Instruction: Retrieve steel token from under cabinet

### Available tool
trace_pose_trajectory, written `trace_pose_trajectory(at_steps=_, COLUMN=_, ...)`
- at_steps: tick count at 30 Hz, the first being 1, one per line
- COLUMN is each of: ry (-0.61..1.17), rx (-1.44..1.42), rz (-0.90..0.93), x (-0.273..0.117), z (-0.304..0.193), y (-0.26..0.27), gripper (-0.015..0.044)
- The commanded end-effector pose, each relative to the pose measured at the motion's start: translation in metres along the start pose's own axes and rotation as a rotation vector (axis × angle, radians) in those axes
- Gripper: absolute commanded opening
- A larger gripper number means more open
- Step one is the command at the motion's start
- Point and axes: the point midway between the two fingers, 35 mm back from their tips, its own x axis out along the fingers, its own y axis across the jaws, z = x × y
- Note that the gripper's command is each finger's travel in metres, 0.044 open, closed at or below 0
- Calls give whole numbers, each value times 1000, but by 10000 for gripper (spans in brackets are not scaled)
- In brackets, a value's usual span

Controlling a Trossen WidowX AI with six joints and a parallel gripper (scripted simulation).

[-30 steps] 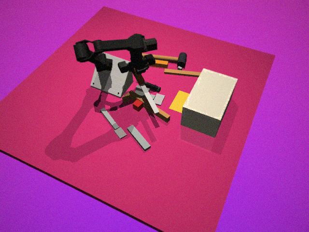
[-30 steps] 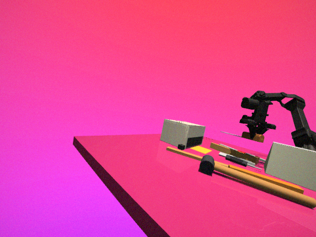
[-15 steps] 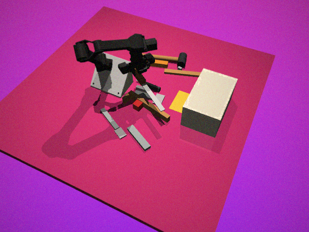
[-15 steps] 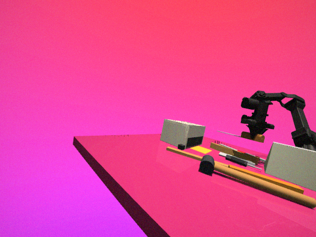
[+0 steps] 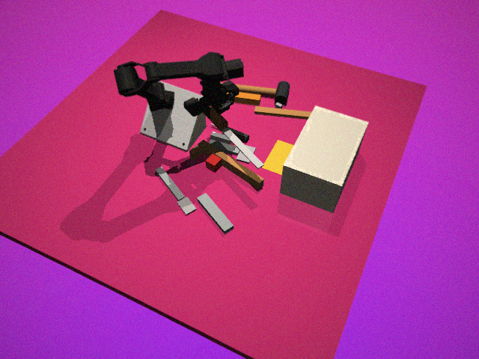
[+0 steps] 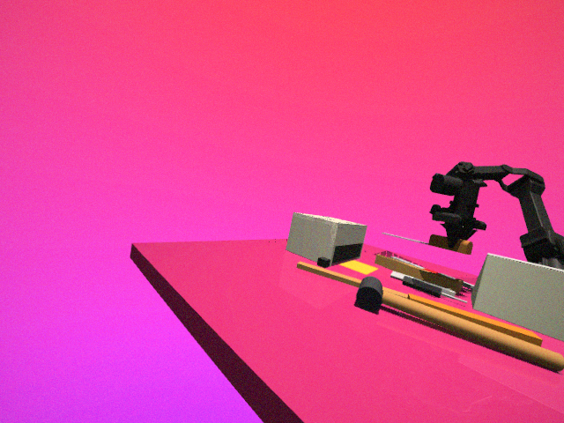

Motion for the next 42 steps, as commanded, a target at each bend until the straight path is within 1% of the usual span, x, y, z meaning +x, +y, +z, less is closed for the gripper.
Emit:
trace_pose_trajectory(at_steps=1, ry=-10, rx=-41, rz=1, x=-1, z=0, y=0, gripper=0)
trace_pose_trajectory(at_steps=42, ry=-10, rx=-368, rz=-1, x=-1, z=0, y=0, gripper=0)
